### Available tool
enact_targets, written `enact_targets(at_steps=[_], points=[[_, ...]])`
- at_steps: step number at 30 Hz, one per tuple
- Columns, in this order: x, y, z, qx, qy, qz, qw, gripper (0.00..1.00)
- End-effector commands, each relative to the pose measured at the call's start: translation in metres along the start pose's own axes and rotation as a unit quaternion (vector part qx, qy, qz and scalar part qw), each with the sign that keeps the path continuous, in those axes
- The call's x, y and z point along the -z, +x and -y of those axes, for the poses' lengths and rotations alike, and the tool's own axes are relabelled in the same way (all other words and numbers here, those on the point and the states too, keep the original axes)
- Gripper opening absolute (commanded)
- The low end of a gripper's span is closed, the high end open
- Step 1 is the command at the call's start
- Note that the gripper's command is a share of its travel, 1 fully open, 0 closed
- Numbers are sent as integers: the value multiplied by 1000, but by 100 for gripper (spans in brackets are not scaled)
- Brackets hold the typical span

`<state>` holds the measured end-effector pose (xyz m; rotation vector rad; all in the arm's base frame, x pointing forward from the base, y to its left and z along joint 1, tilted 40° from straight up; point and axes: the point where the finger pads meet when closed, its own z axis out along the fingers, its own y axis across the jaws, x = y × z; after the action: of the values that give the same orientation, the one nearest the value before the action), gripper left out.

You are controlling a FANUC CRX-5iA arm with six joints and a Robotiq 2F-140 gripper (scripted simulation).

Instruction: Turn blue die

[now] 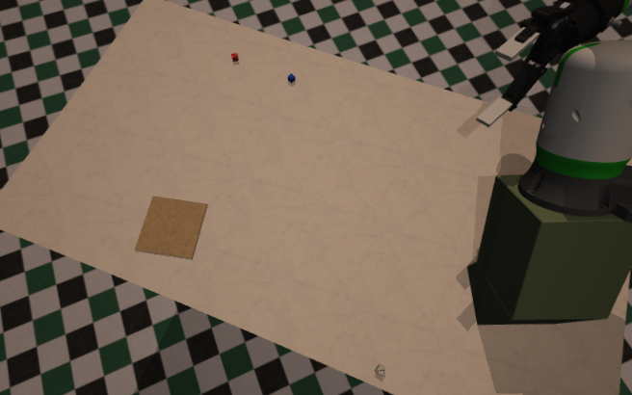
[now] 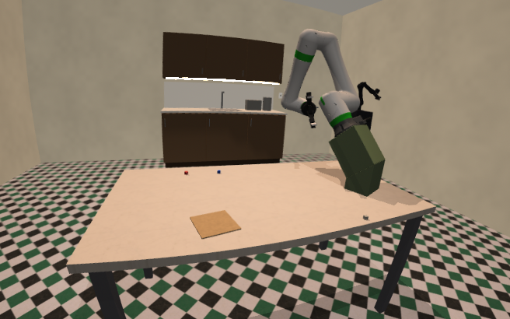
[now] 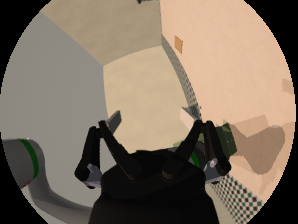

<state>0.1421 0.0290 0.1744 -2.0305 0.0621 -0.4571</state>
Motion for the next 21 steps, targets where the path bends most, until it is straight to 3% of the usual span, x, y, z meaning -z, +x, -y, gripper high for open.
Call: enact_targets(at_steps=[1, 21], points=[[0, 0, 0, 0, 0, 0, 1000, 100], [1, 0, -1, -2, -2, 4, 1000, 100]])
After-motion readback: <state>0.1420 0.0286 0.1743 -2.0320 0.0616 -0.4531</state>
